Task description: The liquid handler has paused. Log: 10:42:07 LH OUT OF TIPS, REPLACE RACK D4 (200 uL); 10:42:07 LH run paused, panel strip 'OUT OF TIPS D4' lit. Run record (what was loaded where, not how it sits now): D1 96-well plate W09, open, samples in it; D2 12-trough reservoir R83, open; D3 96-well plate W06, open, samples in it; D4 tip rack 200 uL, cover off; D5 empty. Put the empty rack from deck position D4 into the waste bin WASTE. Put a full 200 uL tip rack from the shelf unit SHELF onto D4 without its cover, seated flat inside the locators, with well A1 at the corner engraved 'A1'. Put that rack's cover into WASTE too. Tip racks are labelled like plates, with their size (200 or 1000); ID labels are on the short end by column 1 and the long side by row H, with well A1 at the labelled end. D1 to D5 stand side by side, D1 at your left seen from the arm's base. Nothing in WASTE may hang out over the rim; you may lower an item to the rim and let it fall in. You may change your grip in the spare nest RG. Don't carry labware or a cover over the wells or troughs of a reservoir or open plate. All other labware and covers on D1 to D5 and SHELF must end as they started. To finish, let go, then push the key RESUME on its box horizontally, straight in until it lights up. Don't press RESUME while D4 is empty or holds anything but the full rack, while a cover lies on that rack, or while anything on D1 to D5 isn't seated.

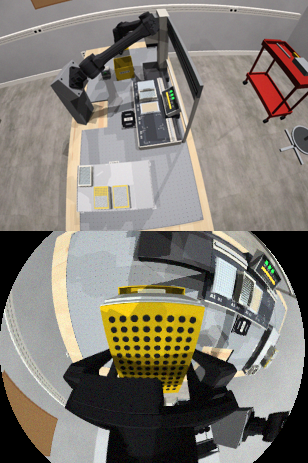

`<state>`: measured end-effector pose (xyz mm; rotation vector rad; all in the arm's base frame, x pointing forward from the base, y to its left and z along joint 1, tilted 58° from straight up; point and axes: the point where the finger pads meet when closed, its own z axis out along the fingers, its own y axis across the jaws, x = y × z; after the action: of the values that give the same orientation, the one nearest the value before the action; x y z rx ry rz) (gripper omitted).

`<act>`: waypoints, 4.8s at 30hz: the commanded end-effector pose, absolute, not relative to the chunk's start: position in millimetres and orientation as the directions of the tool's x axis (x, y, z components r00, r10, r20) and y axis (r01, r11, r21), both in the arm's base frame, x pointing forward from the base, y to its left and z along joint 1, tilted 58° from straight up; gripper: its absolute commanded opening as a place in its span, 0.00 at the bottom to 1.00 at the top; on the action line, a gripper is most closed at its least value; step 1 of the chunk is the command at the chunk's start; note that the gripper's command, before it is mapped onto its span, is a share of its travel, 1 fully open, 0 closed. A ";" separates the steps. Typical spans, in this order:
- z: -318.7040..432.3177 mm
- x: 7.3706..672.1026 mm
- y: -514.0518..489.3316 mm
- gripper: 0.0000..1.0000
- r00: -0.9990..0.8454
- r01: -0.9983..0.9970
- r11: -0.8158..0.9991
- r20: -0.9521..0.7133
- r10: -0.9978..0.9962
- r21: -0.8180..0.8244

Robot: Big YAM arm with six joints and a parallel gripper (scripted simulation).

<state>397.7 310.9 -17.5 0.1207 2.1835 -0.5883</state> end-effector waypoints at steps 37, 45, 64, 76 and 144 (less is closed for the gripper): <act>-15.2 393.4 333.4 0.00 -0.615 0.272 0.900 -0.780 -0.110 -0.342; -24.4 410.0 310.2 0.00 -0.628 0.296 0.884 -0.771 -0.105 -0.361; -42.5 425.3 294.2 0.00 -0.635 0.288 0.883 -0.764 -0.113 -0.371; -52.0 437.2 283.1 0.00 -0.638 0.291 0.881 -0.762 -0.113 -0.374; -60.4 461.7 280.1 0.00 -0.623 0.284 0.891 -0.775 -0.109 -0.354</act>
<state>459.4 273.8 -65.3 0.1361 2.1793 -0.5798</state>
